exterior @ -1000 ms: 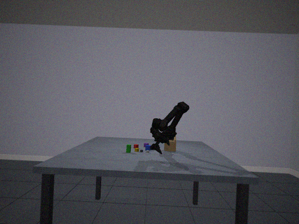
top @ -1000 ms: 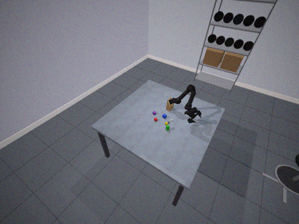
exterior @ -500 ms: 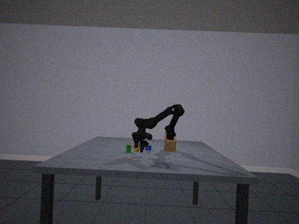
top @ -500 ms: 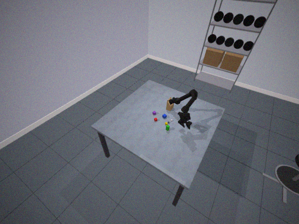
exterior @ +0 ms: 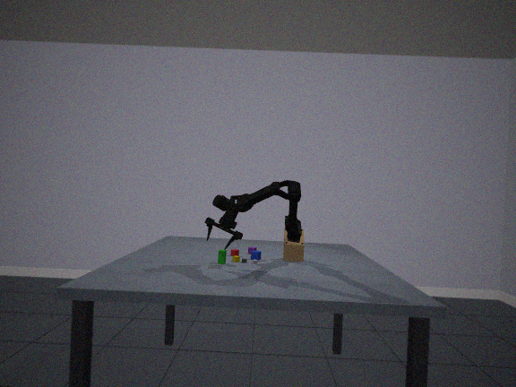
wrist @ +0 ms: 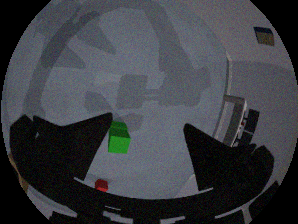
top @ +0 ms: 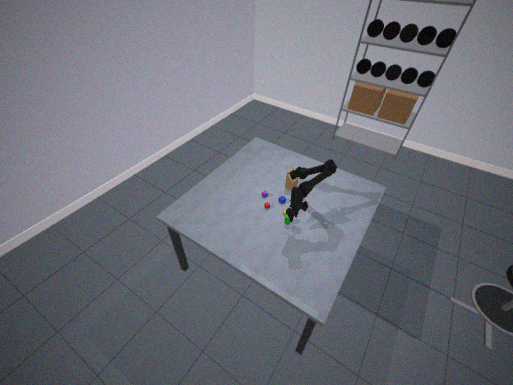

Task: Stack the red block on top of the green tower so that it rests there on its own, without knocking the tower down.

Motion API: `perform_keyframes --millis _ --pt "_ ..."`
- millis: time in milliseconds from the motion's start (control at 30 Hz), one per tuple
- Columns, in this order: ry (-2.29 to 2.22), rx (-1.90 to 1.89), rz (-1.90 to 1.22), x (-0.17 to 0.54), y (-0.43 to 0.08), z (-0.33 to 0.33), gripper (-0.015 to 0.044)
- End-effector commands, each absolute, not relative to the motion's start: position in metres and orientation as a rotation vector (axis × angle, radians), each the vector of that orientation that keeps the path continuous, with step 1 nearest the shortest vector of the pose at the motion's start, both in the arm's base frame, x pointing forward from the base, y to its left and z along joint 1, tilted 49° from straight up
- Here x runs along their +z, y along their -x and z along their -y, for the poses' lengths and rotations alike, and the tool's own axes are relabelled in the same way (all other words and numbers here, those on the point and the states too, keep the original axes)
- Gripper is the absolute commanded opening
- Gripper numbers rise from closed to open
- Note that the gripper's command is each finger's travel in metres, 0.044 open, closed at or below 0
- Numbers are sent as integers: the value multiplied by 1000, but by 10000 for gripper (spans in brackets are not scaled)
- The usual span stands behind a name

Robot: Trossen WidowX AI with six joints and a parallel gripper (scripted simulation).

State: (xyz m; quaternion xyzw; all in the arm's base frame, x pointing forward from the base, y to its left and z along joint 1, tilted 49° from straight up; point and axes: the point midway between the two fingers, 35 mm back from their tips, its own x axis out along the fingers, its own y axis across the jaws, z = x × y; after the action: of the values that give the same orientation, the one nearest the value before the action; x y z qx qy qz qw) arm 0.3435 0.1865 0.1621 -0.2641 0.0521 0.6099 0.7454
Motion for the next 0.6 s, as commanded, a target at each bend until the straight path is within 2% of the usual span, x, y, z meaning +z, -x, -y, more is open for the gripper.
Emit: perform_keyframes --millis 0,267,567 --pt "439 1259 -326 139 -360 -158 440" --pt "3 1065 -840 75 -366 -108 440" --pt "-558 692 -1389 11 -343 -50 440"
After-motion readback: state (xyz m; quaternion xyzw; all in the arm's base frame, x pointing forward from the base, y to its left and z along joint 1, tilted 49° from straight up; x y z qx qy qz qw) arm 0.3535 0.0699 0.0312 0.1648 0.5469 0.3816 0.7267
